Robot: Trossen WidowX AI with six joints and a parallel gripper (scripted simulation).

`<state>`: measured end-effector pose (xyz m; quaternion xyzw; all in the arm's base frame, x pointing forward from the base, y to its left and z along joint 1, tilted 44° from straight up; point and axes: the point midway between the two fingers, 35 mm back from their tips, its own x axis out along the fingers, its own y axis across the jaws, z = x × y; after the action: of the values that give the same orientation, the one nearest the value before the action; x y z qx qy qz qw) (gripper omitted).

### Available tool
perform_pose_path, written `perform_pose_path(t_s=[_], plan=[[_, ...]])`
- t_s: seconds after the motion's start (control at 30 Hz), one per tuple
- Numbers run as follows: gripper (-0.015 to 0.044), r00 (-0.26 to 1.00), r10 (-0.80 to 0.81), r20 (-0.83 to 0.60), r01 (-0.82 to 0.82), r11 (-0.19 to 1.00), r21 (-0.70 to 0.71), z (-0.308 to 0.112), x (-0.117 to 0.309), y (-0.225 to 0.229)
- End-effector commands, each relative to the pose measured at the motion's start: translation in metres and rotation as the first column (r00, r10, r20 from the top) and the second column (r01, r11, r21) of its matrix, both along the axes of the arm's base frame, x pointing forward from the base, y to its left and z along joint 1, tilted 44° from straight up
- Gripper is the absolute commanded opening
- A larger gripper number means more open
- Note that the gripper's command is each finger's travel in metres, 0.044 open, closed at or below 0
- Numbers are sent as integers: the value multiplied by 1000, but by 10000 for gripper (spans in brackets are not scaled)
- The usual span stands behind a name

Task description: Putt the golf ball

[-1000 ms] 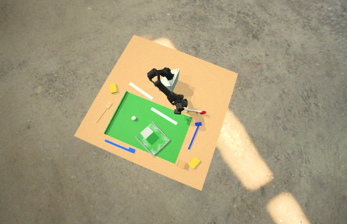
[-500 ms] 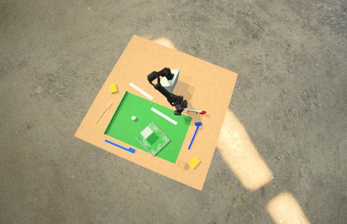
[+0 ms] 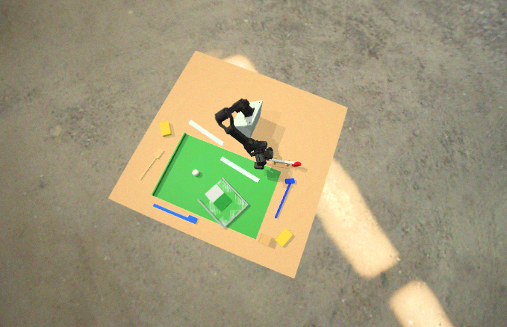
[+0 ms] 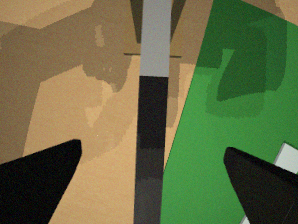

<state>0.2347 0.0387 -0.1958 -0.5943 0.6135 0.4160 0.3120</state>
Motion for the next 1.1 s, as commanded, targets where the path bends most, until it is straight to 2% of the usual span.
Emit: perform_pose_path(t_s=[0.0, 0.43, 0.97, 1.07], plan=[[440, 1000, 3, -8, -3, 1000, -7, -7, -3, -7], [440, 1000, 3, -8, -3, 1000, -8, -15, -4, -15], [20, 1000, -1, -3, 1, 1000, -3, -13, -2, -13], [0, 1000, -1, -3, 1, 1000, -3, -13, -2, -13]])
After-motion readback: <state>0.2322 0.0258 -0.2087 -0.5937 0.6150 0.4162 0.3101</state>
